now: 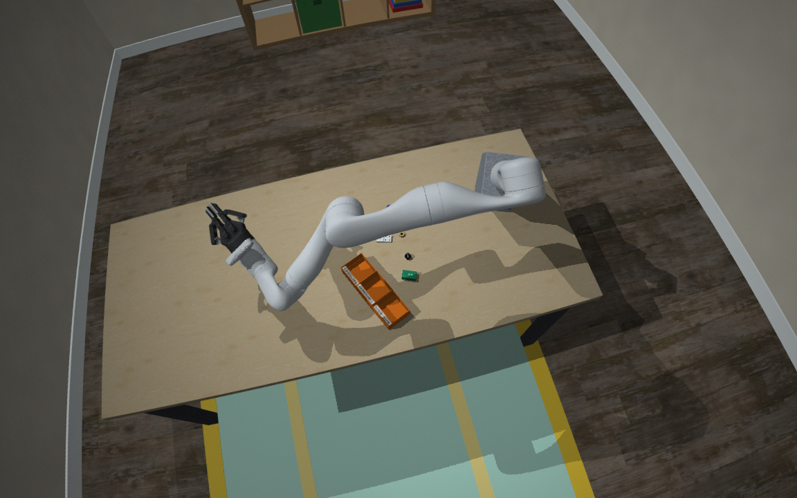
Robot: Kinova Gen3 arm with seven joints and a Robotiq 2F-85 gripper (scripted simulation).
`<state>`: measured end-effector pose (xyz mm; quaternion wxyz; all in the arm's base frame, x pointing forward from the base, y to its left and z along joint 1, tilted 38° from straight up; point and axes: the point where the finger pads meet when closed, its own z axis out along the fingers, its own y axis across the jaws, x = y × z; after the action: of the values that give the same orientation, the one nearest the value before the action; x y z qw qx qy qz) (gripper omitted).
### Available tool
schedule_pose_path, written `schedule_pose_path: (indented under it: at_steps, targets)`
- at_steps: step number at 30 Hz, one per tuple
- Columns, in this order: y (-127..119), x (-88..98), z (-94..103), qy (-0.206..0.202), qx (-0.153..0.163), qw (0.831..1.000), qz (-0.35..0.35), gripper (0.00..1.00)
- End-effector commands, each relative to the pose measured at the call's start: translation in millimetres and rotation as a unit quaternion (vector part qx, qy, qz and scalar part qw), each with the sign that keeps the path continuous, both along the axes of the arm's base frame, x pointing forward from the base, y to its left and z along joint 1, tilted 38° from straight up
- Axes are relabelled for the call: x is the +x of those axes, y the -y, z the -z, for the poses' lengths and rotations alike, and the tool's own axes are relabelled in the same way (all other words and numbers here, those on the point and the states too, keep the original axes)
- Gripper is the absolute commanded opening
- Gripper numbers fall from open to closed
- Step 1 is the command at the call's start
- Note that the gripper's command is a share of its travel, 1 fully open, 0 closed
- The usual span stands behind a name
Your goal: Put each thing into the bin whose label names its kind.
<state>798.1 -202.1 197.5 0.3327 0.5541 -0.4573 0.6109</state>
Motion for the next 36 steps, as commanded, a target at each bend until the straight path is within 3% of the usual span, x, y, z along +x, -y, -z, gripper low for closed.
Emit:
schedule_pose_path:
  at_steps: [1, 2, 9, 12, 14, 18, 20, 22, 25, 28, 30, 33, 36]
  targets:
    - [25.3, -5.0, -8.5, 0.007, 0.04, 0.999, 0.022, 0.09]
    - [33.4, -6.9, -9.2, 0.008, 0.054, 0.998, 0.028, 0.09]
    - [55.9, -12.0, -11.0, 0.008, 0.054, 0.998, 0.028, 0.09]
    - [79.6, -19.3, -14.9, 0.017, 0.112, 0.992, 0.047, 0.09]
    - [95.3, -24.1, -17.5, 0.017, 0.112, 0.992, 0.047, 0.09]
    - [97.1, -24.6, -17.8, 0.017, 0.112, 0.992, 0.047, 0.09]
    - [112.2, -30.4, -22.0, 0.029, 0.159, 0.985, 0.059, 0.09]
    - [112.2, -30.4, -22.0, 0.029, 0.159, 0.985, 0.059, 0.09]
    - [133.1, -38.4, -27.8, 0.031, 0.167, 0.983, 0.062, 0.09]
    - [133.1, -38.4, -27.8, 0.031, 0.167, 0.983, 0.062, 0.09]
    - [147.1, -45.0, -34.0, 0.047, 0.213, 0.973, 0.07, 0.09]
    - [164.1, -53.0, -41.6, 0.049, 0.219, 0.972, 0.071, 0.09]
    - [164.1, -53.0, -41.6, 0.049, 0.219, 0.972, 0.071, 0.09]
